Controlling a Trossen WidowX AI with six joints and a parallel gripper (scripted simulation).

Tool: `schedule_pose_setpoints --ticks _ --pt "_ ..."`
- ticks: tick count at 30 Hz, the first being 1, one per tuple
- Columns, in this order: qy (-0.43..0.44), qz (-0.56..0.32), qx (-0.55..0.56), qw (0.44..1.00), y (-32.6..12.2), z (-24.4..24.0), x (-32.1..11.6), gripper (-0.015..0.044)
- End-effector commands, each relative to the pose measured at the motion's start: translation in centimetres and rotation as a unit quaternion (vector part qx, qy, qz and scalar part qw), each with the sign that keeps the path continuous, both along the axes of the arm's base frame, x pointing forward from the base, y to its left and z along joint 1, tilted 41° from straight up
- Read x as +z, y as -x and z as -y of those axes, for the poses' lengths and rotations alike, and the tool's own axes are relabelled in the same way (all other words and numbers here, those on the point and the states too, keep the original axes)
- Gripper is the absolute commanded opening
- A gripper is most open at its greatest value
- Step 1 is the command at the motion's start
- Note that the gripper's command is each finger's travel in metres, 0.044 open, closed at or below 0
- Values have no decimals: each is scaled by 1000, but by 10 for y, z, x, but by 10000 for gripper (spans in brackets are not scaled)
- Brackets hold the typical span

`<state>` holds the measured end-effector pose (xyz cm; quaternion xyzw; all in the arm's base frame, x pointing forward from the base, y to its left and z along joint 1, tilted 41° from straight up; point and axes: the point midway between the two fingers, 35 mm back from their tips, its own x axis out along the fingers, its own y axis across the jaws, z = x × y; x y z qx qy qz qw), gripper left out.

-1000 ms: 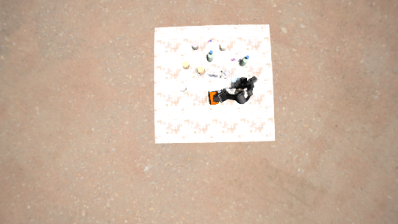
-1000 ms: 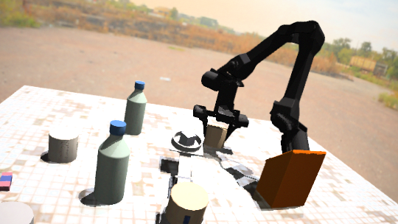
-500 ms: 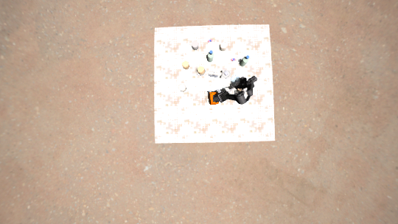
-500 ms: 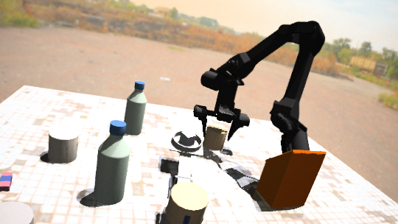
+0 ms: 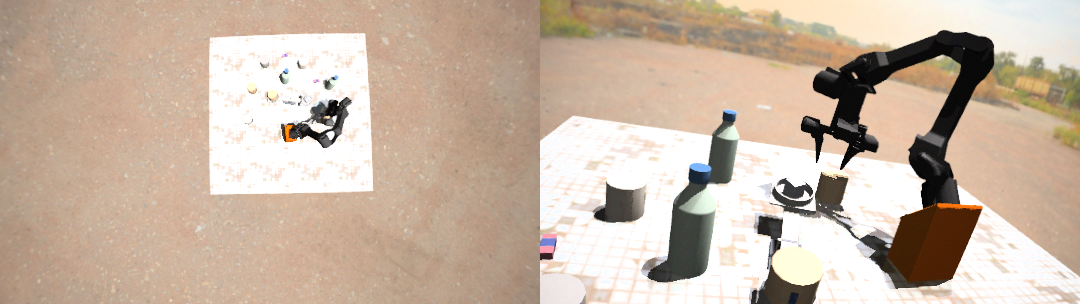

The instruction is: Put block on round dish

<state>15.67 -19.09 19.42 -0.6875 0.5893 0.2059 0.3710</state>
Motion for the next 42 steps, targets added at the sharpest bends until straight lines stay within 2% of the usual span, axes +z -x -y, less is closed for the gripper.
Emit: schedule_pose_setpoints --ticks 1,12,21,32,42 --pt "-6 30 -10 999 -7 -5 3 260" --pt "-62 118 -64 989 -34 -19 1 260" --pt "-111 197 -177 958 -47 -32 -6 260" --pt "-157 290 -318 889 -61 -51 -15 260" --pt "-185 369 -436 800 -74 -71 -22 260"
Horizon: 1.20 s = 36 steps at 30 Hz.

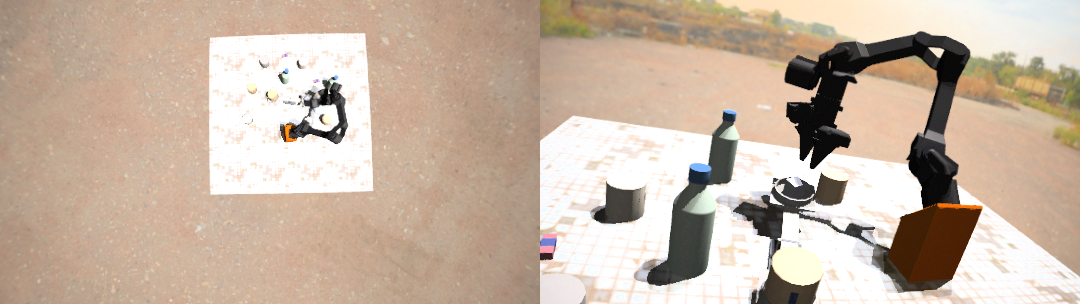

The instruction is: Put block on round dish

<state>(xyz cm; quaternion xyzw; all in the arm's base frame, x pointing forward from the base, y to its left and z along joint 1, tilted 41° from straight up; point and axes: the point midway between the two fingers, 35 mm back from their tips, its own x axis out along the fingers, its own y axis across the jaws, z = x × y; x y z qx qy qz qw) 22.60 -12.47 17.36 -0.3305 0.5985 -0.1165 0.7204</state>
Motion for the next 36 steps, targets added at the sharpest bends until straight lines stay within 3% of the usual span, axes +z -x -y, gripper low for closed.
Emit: schedule_pose_setpoints --ticks 1,16,36 --pt "-15 29 -49 998 -6 -7 -2 260" --pt "-72 157 -259 950 -25 -48 -15 260" --pt "-83 322 -483 810 -37 -94 -40 260"
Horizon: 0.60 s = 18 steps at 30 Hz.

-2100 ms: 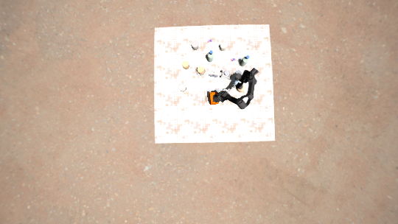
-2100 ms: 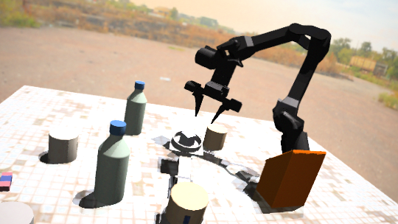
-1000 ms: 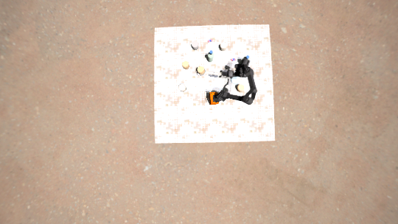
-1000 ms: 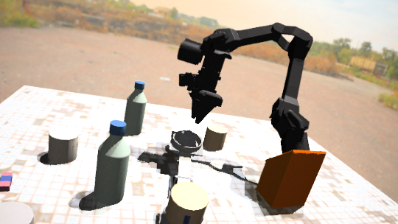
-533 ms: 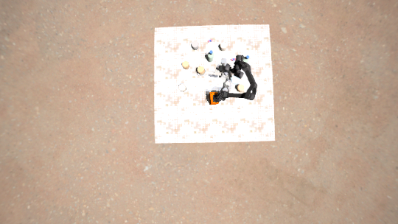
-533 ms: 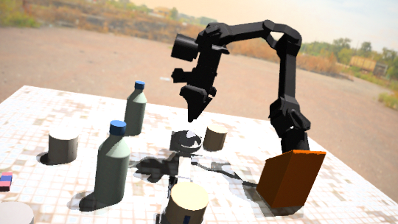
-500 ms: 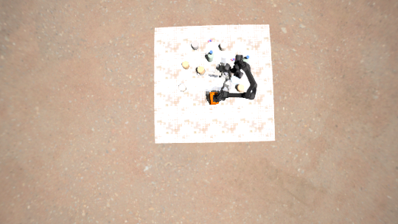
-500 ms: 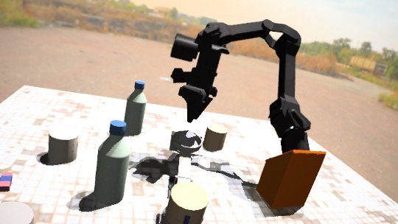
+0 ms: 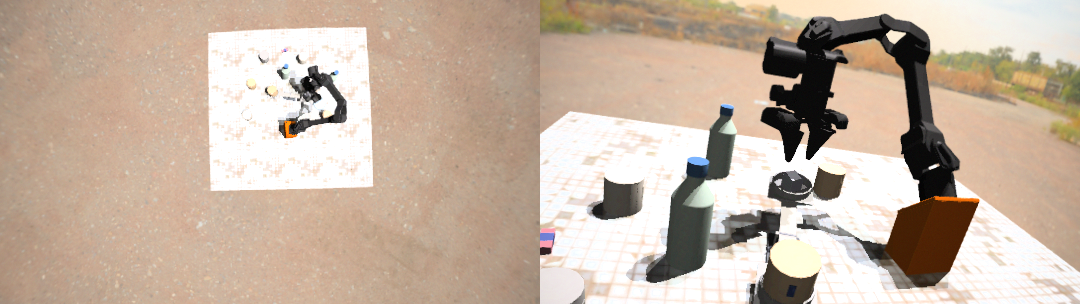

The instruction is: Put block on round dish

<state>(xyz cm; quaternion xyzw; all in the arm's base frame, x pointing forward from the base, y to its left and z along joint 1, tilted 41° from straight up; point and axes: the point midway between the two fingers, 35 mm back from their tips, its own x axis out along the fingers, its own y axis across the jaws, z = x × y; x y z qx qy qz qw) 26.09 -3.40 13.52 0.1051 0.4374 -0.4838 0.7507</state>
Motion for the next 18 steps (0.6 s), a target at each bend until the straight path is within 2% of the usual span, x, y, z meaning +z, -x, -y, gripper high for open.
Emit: schedule_pose_setpoints --ticks 1,18 --pt "3 15 -20 1000 -2 -4 -1 260" --pt "3 16 -20 1000 -6 13 -20 260"
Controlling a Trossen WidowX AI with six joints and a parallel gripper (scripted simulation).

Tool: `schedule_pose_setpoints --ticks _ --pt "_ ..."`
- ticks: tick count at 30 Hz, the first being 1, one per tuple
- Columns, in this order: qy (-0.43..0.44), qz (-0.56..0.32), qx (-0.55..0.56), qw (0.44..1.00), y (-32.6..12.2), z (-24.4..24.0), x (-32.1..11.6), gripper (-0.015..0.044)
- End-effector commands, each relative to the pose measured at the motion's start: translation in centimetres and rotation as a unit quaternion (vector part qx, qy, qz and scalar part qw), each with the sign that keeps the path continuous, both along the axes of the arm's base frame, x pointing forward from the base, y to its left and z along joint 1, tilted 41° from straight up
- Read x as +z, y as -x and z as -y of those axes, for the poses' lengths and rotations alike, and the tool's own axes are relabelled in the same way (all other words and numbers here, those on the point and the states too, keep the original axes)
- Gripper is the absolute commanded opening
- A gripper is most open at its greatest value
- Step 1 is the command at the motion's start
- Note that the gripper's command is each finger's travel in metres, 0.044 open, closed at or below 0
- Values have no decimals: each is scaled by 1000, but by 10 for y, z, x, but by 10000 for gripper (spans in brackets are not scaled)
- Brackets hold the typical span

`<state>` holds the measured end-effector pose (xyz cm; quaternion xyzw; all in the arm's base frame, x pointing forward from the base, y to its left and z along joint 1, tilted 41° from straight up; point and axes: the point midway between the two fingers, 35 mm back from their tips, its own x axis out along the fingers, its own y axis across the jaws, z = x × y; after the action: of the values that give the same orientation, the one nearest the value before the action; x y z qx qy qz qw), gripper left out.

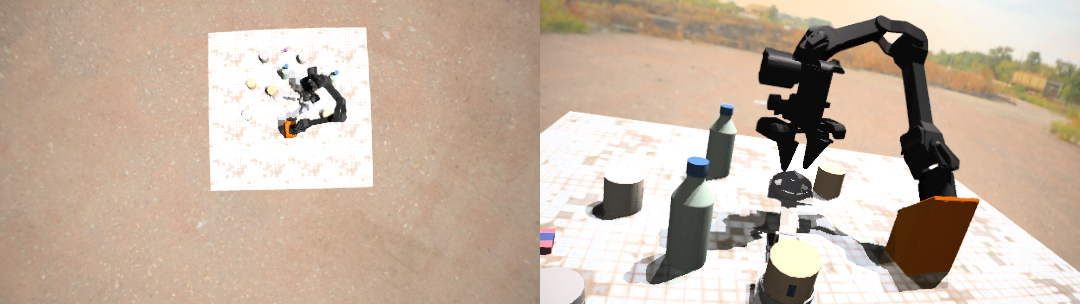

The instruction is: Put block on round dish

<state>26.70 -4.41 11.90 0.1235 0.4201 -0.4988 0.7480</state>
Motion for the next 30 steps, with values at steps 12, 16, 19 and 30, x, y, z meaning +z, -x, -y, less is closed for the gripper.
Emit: schedule_pose_setpoints --ticks 12,16,19,30 --pt "3 -3 2 1000 -3 15 -18 260" --pt "4 -3 2 1000 -4 20 -23 260" --pt "4 -3 2 1000 -4 20 -24 234" --pt "4 -3 2 1000 -4 20 -23 62"
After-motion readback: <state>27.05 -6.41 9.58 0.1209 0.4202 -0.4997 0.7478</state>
